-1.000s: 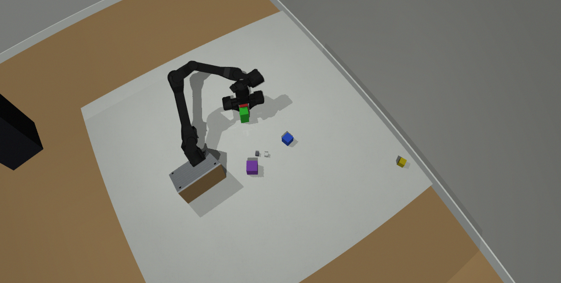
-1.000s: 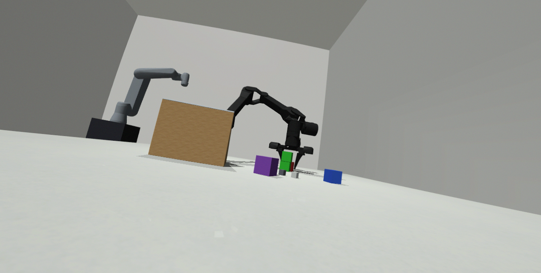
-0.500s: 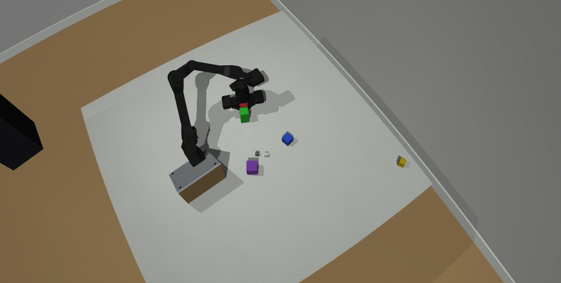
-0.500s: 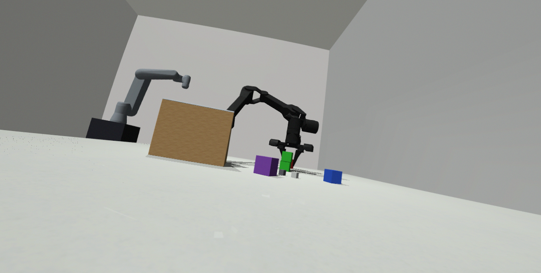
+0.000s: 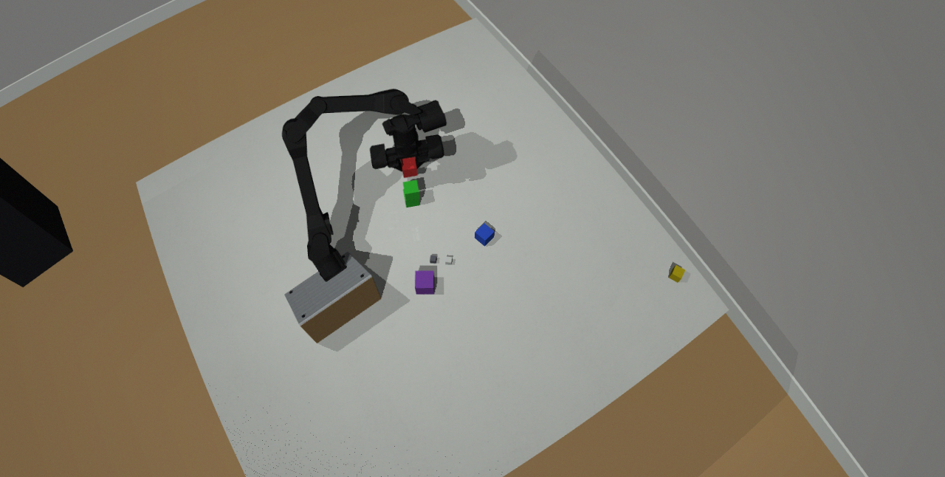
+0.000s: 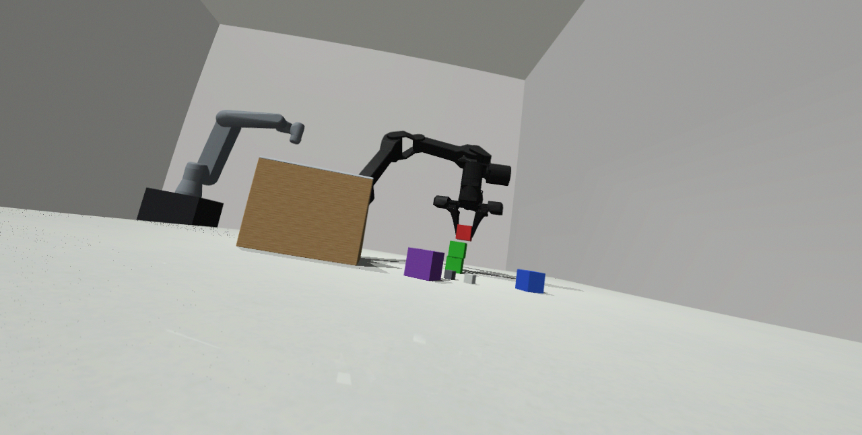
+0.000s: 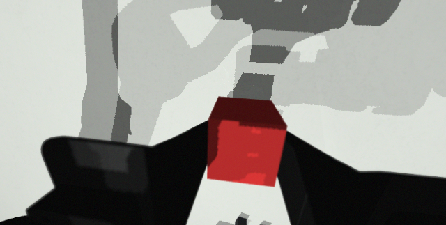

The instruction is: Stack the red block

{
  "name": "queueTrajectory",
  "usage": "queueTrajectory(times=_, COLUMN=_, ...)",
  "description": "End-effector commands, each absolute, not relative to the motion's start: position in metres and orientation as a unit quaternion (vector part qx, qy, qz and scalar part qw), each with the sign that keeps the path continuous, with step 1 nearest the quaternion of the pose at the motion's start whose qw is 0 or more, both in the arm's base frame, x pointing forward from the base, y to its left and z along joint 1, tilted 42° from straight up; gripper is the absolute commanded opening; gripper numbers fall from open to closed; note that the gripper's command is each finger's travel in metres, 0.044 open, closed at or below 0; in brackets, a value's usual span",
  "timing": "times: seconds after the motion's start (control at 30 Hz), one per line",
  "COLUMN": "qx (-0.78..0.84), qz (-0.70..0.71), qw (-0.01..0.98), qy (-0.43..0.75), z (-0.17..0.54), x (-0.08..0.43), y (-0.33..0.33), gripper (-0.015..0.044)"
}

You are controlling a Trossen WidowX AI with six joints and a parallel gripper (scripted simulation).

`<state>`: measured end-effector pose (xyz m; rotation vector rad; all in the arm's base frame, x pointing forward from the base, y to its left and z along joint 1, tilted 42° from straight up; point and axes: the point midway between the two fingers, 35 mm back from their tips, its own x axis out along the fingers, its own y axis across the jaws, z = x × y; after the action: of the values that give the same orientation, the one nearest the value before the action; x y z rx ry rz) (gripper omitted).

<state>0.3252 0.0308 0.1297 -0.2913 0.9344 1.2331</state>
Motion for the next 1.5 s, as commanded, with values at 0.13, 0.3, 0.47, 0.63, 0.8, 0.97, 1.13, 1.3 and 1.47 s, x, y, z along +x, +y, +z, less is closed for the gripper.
queueTrajectory(times=0.13, qx=-0.134, qz=0.555, qw=0.705, qy=0.421, z=0.152, x=0.324, y=0.01, gripper=0.0)
queueTrajectory(times=0.3, qx=-0.134, qz=0.555, qw=0.705, qy=0.42, z=0.152, x=0.325, y=0.011, gripper=0.0)
queueTrajectory(times=0.47, qx=-0.134, qz=0.555, qw=0.705, qy=0.421, z=0.144, x=0.317, y=0.001, gripper=0.0)
queueTrajectory(times=0.63, qx=-0.134, qz=0.555, qw=0.704, qy=0.422, z=0.128, x=0.301, y=-0.016, gripper=0.0)
queueTrajectory(times=0.8, qx=-0.134, qz=0.555, qw=0.704, qy=0.422, z=0.125, x=0.299, y=-0.017, gripper=0.0)
queueTrajectory(times=0.97, qx=-0.134, qz=0.555, qw=0.704, qy=0.422, z=0.119, x=0.299, y=-0.011, gripper=0.0)
queueTrajectory(times=1.13, qx=-0.134, qz=0.555, qw=0.704, qy=0.421, z=0.11, x=0.3, y=-0.003, gripper=0.0)
queueTrajectory(times=1.3, qx=-0.134, qz=0.555, qw=0.705, qy=0.421, z=0.098, x=0.3, y=0.009, gripper=0.0)
queueTrajectory(times=1.47, qx=-0.134, qz=0.555, qw=0.705, qy=0.421, z=0.097, x=0.3, y=0.009, gripper=0.0)
